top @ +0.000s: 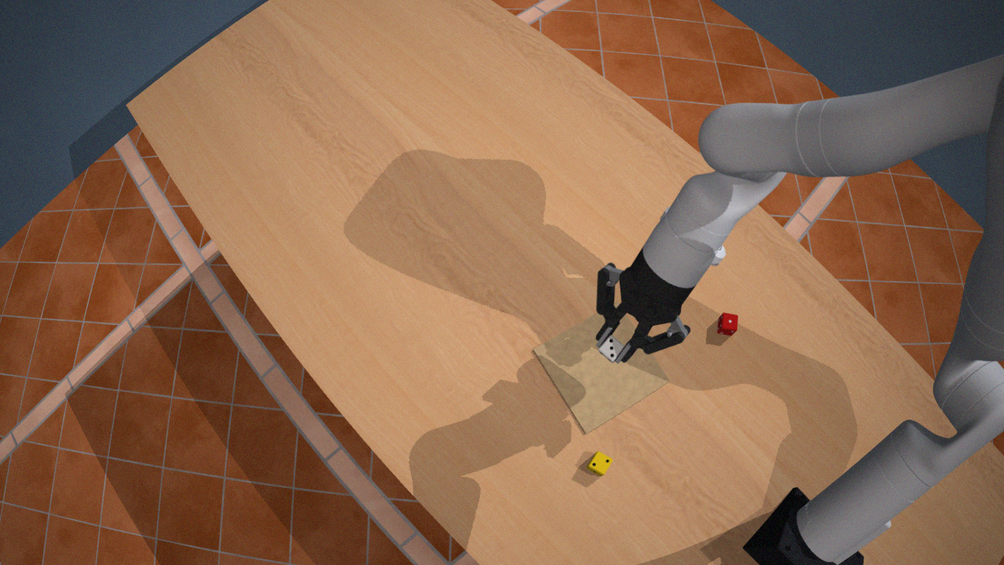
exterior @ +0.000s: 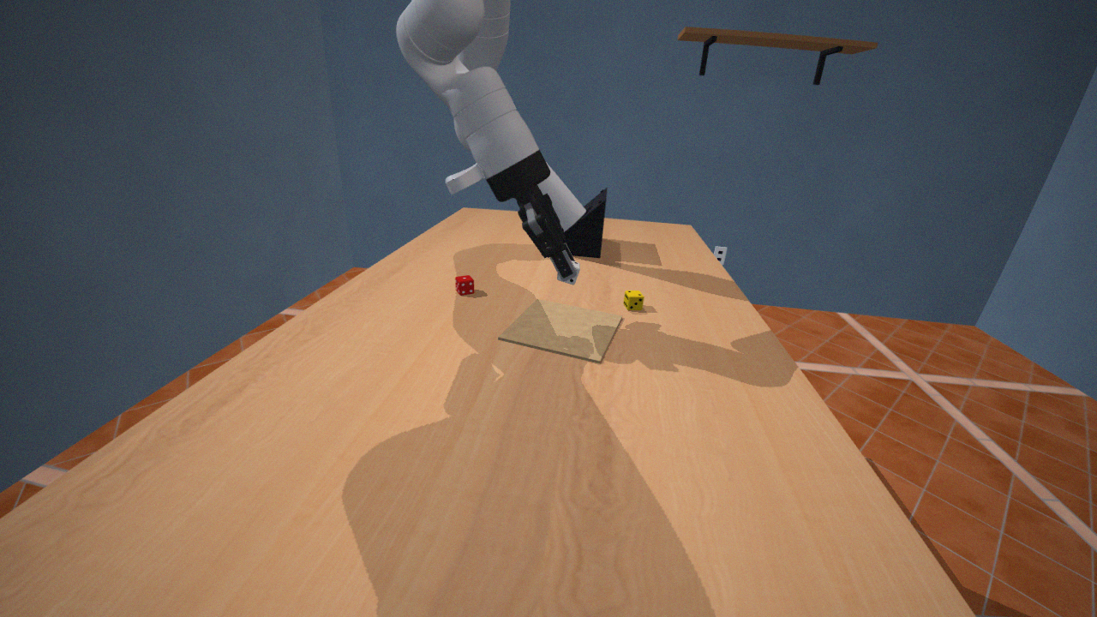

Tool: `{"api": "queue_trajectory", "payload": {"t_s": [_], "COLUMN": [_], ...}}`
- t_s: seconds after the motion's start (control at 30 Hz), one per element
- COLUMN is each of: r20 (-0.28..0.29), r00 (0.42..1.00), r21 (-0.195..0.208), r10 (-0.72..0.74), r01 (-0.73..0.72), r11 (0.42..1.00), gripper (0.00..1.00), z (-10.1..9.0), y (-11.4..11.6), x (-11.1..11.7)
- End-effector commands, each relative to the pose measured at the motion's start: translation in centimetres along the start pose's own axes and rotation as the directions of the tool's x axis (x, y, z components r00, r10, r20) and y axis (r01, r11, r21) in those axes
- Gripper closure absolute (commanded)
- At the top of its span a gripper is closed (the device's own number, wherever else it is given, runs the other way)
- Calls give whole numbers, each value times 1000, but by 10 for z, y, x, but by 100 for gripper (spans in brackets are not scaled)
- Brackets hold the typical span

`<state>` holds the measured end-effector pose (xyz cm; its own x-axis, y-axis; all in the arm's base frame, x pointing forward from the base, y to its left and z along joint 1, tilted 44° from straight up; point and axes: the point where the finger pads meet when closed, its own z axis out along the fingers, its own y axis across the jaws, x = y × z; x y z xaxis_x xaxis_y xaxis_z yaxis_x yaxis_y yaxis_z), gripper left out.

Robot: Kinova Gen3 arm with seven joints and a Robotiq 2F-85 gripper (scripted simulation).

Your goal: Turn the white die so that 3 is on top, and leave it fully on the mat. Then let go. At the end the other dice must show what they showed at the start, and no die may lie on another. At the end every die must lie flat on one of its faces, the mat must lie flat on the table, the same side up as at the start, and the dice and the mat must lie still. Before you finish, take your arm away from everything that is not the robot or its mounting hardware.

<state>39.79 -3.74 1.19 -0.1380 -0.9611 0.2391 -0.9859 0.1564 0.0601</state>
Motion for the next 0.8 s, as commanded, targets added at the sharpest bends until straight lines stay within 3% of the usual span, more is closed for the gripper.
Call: {"api": "queue_trajectory", "payload": {"t_s": [0.0,0.37,0.77], "r20": [16,188,255], "r00": [1000,982,967], "r21": [-2,-9,2], "r10": [3,4,3], "r01": [-3,-2,-3], "r11": [1000,1000,1000], "gripper": [79,79,79], "z": [0,2,0], "y": [0,1,-1], "x": [1,3,4]}}
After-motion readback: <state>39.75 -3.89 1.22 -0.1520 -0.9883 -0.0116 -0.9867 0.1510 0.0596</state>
